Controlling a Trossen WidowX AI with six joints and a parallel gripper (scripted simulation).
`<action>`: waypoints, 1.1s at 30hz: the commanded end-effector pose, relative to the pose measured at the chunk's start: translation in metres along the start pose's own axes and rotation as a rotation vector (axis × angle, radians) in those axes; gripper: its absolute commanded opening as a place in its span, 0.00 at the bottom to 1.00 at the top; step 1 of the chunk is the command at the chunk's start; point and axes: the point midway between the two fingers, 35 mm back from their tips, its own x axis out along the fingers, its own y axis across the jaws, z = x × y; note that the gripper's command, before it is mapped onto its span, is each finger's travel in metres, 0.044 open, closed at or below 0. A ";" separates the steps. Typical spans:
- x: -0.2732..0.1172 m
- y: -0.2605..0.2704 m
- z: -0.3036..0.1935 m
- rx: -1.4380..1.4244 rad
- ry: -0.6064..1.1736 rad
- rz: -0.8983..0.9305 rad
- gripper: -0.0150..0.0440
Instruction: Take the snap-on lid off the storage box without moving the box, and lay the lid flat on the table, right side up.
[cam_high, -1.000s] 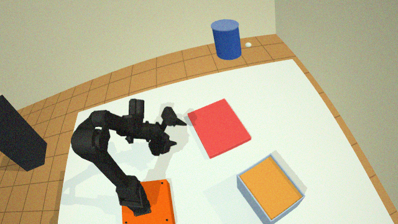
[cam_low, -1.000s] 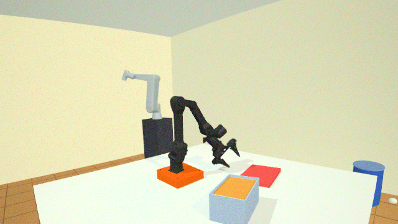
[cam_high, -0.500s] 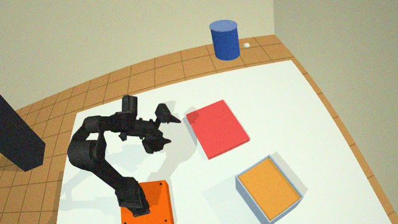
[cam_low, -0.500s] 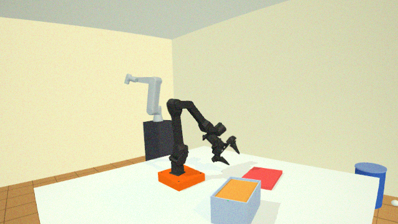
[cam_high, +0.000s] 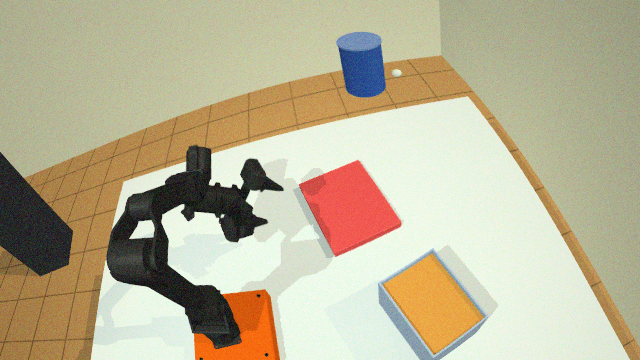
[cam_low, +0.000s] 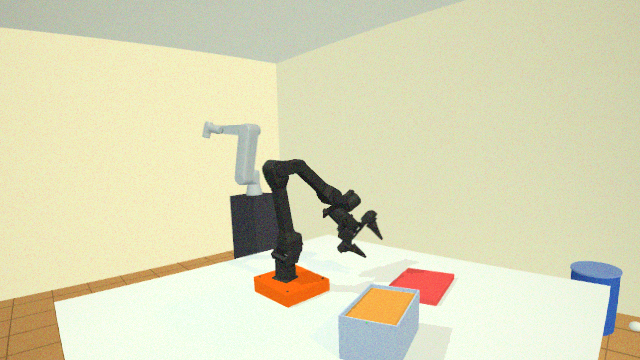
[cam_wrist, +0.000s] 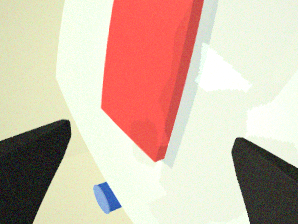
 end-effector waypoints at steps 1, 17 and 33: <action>-0.009 0.008 -0.001 0.015 0.007 0.010 1.00; -0.015 0.008 0.000 0.015 0.007 0.010 1.00; -0.015 0.008 0.000 0.015 0.007 0.010 1.00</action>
